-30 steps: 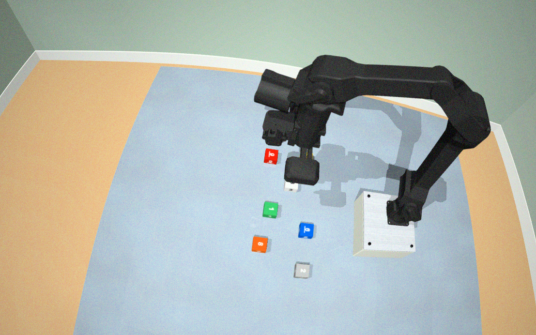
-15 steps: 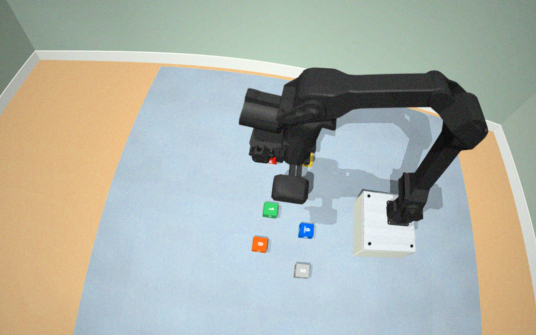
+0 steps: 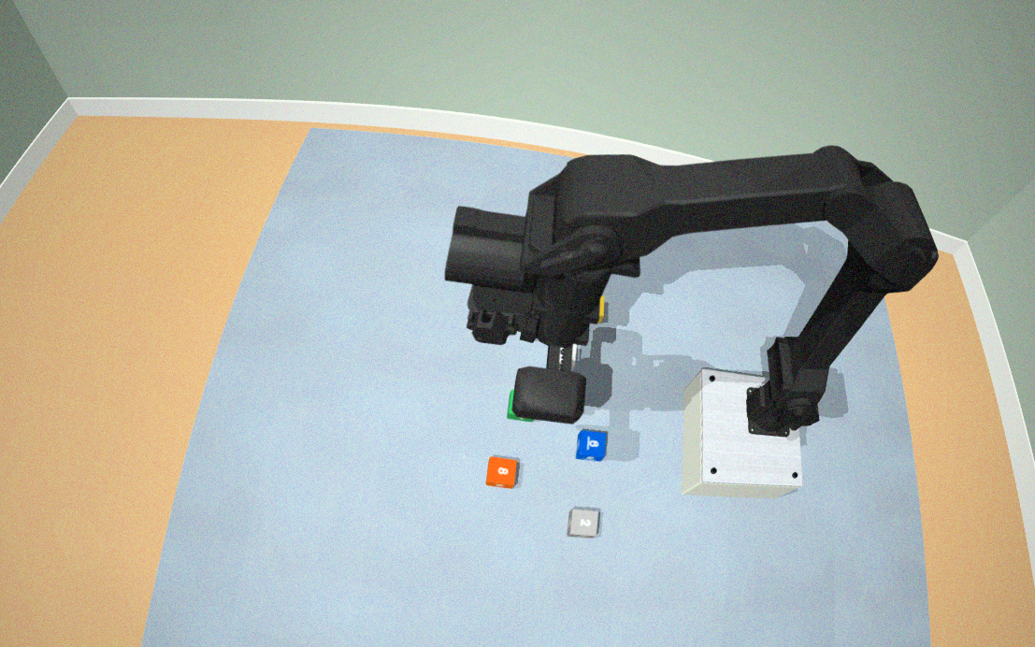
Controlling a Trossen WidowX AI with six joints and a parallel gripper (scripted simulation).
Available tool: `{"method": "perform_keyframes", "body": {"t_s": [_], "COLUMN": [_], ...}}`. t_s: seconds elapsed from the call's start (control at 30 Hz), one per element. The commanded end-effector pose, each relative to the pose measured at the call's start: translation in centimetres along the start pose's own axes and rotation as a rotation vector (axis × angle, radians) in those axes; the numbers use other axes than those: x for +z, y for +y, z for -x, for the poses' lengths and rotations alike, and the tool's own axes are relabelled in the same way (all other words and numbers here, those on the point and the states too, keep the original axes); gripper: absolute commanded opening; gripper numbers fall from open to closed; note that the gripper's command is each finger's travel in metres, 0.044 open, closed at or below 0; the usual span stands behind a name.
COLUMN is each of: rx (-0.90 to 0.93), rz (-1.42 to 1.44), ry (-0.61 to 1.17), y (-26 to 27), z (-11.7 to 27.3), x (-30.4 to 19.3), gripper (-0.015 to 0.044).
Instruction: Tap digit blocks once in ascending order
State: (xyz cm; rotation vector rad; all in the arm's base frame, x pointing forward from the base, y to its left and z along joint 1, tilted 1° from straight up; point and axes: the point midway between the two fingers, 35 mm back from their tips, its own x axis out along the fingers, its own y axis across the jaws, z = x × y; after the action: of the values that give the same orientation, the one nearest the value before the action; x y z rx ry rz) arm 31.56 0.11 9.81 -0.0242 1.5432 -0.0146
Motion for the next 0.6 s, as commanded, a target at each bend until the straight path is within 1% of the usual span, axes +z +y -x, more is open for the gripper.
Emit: {"method": "perform_keyframes", "body": {"t_s": [0.0, 0.2, 0.27, 0.4, 0.47, 0.57], "rx": [0.001, 0.001, 0.002, 0.005, 0.005, 0.005], "rz": [-0.004, -0.004, -0.004, -0.004, -0.004, -0.004], "ry": [0.003, 0.003, 0.005, 0.009, 0.010, 0.010], "y": [0.1, 0.2, 1.3, 3.6, 3.9, 3.9], "z": [0.0, 0.0, 0.2, 0.0, -0.1, -0.1], "x": [0.0, -0.2, -1.9, -6.9, -7.8, -7.8], "gripper": [0.0400, 0.0400, 0.0400, 0.0400, 0.0400, 0.0400]}}
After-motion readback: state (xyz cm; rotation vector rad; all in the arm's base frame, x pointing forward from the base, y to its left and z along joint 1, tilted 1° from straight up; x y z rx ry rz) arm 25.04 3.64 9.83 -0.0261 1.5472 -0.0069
